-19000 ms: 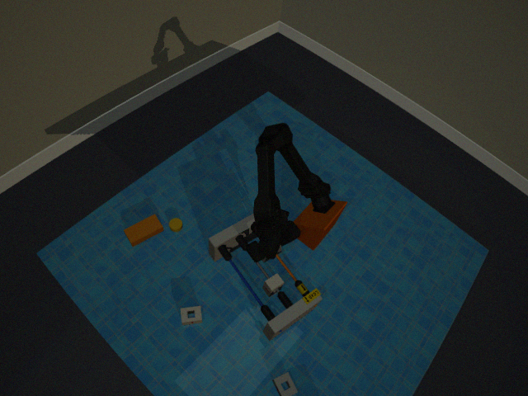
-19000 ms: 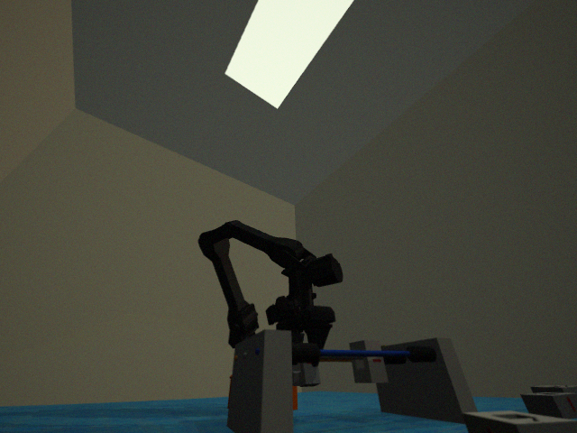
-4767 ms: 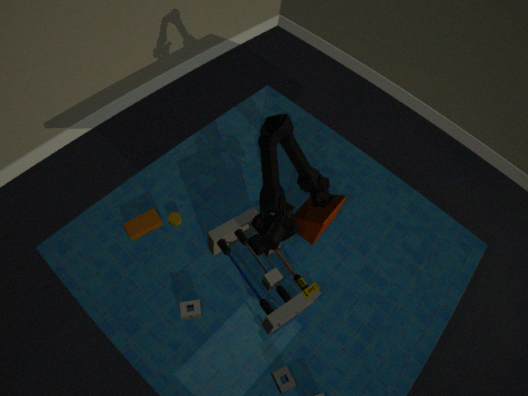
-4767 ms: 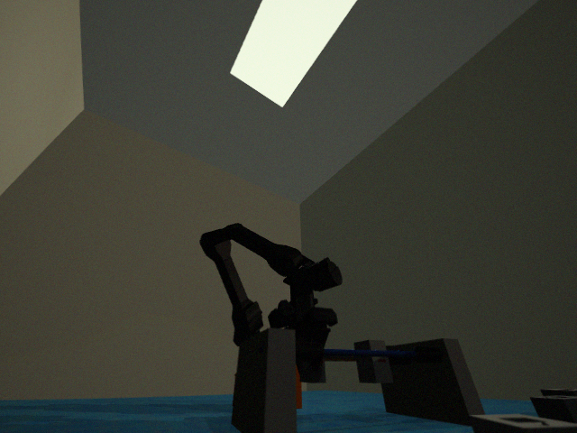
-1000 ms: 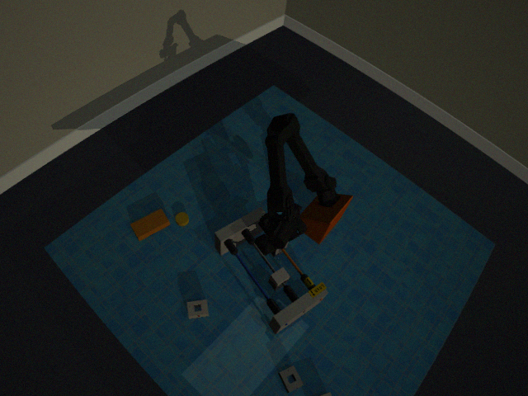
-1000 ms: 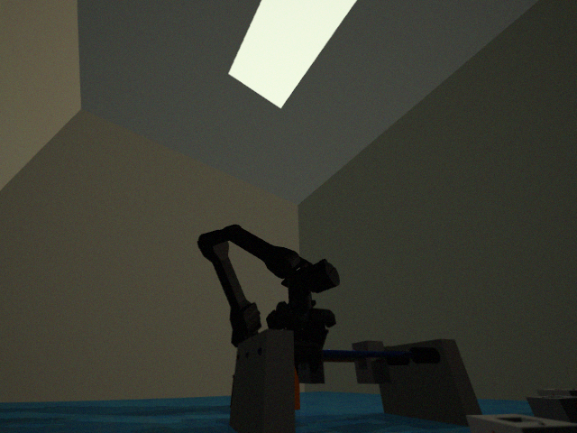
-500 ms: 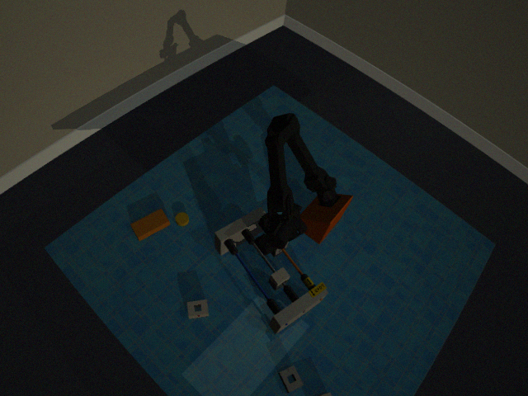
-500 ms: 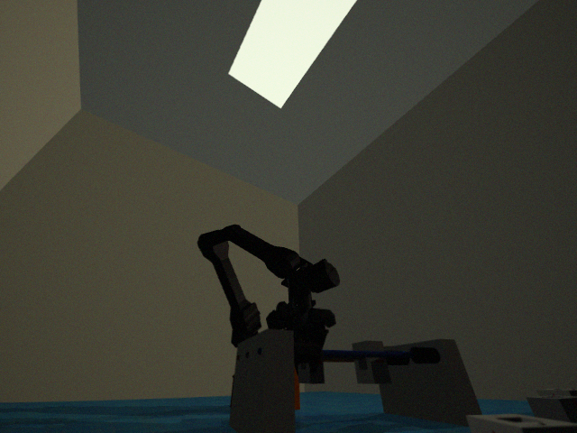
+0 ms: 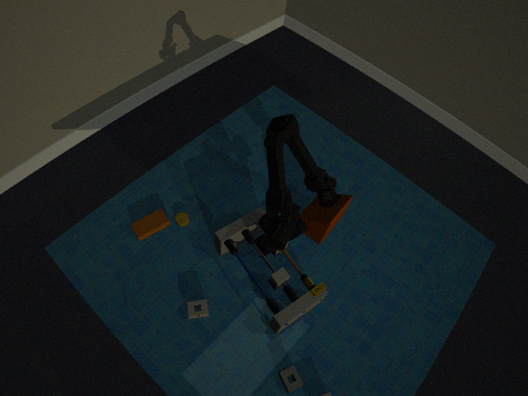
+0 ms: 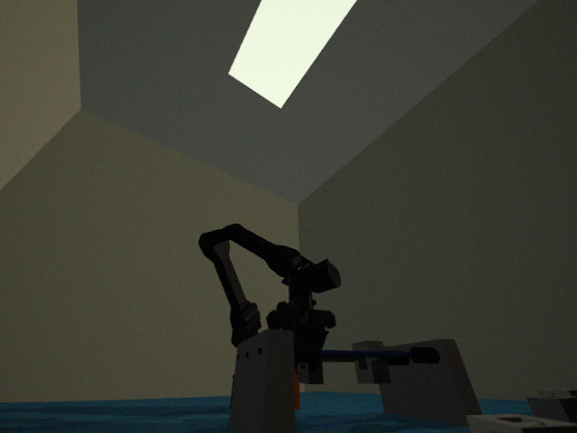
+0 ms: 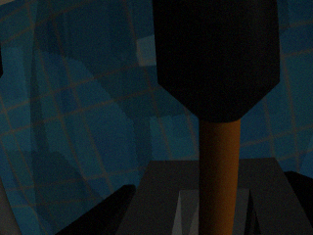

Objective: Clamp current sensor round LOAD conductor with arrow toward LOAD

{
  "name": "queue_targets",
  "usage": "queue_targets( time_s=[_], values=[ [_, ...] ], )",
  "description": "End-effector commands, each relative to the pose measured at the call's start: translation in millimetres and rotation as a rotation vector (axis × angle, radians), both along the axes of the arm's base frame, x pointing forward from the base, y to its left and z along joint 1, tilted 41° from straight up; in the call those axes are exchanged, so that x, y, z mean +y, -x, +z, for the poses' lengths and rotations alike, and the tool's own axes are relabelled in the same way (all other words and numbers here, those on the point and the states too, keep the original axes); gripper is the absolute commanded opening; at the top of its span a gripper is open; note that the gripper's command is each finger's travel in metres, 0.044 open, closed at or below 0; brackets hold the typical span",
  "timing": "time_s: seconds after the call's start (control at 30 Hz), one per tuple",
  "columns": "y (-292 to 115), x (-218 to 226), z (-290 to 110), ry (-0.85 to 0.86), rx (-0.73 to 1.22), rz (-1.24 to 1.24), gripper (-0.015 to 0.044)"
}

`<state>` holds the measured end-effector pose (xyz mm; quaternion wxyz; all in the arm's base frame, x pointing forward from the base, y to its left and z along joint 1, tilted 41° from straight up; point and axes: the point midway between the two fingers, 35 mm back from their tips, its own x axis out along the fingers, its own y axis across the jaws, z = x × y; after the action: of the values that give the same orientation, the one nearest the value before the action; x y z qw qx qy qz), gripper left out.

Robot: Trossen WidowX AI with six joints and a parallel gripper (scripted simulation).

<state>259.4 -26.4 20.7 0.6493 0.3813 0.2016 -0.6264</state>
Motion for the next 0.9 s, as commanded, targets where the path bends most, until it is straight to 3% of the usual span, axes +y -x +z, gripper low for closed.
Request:
queue_targets(
  time_s=[0.0,0.77,0.87],
  values=[
    [0.9,-0.4,-0.3,0.003,0.002,0.004,0.0000],
    [-0.5,-3.6,-4.4,0.007,-0.029,0.024,0.0000],
    [-1.1,-0.2,-1.3,0.003,-0.031,0.027,0.0079]
  ],
)
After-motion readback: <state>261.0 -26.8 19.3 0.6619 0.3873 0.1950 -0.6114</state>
